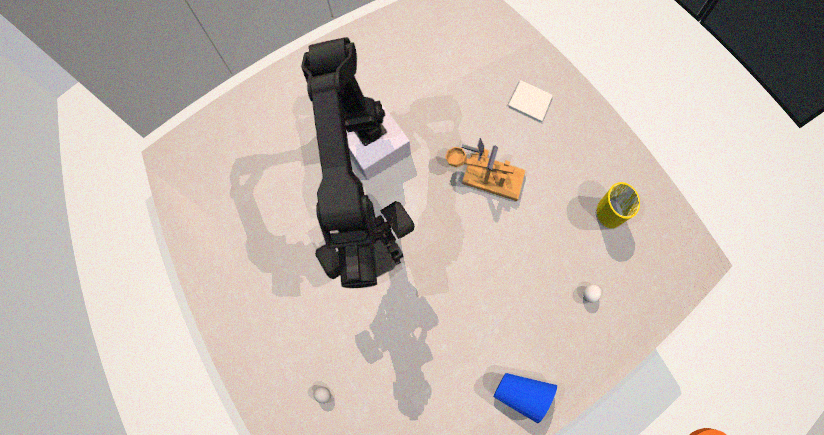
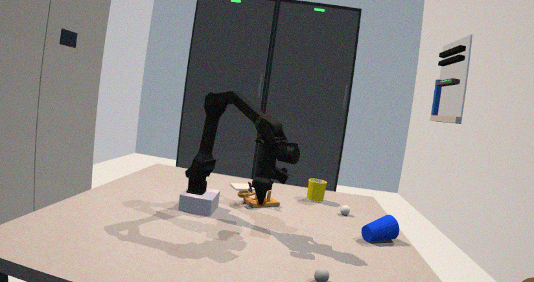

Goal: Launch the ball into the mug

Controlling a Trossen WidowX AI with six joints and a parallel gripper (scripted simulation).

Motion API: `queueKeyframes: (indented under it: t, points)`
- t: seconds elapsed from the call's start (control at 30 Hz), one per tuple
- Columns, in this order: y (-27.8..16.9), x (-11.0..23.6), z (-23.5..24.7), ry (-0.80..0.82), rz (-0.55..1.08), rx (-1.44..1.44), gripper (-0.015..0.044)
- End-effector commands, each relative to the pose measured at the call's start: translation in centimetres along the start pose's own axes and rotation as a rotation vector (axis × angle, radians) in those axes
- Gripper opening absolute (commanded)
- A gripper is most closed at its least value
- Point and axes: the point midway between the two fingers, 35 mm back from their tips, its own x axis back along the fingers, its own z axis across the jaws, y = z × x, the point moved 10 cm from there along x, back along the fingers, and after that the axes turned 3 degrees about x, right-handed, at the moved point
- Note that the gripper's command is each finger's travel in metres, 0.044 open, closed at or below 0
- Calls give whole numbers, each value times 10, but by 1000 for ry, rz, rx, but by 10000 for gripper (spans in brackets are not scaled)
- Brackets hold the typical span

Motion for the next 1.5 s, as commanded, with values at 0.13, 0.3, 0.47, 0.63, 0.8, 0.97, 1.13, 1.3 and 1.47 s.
queueKeyframes:
  t: [0.13, 0.3, 0.47, 0.63, 0.8, 0.97, 1.13, 1.3, 1.47]
  points:
    - [-4, 25, 2, -2, -2, 3, 0]
    - [5, 21, 23, 14, 16, 45, 0]
    - [12, 17, 47, 29, 38, 94, 0]
    - [17, 13, 73, 40, 62, 144, 0]
    - [20, 10, 98, 48, 88, 193, 0]
    - [21, 6, 123, 52, 115, 244, 0]
    - [21, 3, 148, 51, 143, 296, 0]
    - [17, 0, 173, 47, 172, 347, 0]
    - [12, -3, 197, 39, 200, 397, 0]
